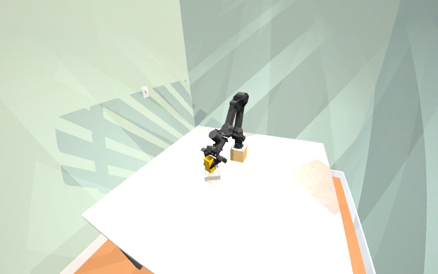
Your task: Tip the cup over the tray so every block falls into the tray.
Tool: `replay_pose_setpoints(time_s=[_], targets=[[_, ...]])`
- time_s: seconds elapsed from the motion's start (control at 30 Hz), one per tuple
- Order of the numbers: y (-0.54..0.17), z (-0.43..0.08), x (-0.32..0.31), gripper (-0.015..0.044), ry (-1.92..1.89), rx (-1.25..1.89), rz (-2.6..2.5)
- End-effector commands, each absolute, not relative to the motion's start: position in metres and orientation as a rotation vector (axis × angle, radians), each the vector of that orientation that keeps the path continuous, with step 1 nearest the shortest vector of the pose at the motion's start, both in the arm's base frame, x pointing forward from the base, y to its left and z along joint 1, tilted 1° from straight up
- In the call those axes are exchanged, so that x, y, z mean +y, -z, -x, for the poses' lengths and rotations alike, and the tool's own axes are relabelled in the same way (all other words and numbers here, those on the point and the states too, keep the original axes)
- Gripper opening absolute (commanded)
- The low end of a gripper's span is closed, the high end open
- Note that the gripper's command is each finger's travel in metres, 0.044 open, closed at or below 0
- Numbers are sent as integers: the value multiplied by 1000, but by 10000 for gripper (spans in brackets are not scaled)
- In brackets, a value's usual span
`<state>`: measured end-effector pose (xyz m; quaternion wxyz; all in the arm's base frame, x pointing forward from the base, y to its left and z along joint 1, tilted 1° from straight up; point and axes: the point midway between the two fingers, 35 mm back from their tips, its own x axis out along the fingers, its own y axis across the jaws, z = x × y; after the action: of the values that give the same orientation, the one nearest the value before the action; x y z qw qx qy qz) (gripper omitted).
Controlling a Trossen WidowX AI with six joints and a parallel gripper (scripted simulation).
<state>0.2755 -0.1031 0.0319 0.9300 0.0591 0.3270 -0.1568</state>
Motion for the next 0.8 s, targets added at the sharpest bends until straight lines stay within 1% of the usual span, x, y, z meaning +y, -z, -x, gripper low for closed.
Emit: replay_pose_setpoints(time_s=[0.0,0.27,0.77], targets=[[-35,-268,-121,0,397,662,-149],[-35,-263,-131,0,446,656,-179],[-31,-264,-132,0,551,580,-486]])
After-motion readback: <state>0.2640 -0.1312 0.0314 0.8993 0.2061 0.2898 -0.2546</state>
